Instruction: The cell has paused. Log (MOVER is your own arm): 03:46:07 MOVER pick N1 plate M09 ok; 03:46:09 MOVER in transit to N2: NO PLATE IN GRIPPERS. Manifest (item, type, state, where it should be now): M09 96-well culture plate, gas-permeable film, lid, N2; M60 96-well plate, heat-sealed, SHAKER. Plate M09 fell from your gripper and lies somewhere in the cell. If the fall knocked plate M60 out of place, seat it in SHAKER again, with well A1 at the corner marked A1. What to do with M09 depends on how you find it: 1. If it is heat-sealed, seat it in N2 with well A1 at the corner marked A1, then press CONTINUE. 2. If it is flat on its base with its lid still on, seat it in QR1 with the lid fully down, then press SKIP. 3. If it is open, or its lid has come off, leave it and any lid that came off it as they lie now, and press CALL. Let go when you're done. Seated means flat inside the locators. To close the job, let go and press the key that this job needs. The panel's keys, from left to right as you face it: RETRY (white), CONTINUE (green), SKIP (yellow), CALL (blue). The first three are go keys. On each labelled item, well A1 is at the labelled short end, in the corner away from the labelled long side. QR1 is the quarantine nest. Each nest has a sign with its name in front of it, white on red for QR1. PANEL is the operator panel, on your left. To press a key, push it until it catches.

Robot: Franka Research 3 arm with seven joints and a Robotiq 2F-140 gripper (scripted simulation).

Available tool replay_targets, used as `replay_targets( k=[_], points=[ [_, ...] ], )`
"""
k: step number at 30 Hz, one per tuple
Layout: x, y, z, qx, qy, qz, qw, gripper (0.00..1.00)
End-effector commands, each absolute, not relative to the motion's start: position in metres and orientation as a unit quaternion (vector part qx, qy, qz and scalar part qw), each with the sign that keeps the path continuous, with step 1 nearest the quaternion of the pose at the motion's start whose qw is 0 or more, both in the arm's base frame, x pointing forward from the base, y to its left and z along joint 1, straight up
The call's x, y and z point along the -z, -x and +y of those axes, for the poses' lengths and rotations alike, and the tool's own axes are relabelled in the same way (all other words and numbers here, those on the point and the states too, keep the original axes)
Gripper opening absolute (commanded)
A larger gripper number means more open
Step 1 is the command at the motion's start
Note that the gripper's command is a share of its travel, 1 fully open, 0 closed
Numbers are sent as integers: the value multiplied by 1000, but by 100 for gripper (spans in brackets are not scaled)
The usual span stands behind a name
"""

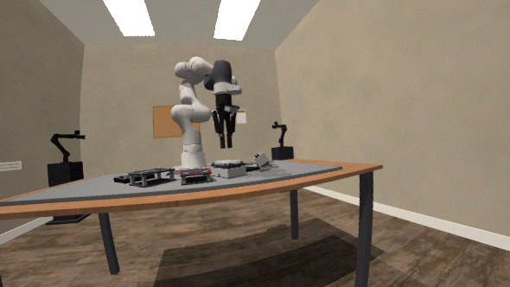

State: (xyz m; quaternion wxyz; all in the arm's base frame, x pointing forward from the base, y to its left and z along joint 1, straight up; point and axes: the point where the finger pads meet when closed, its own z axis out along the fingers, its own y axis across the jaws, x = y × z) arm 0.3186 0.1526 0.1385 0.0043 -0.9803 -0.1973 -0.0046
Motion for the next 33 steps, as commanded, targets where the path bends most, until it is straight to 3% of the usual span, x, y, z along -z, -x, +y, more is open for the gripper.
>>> replay_targets(
  k=[1,33],
  points=[
    [-139,-317,152,3,980,-200,3,10],
    [-139,-315,157,3,978,-208,3,10]
  ],
)
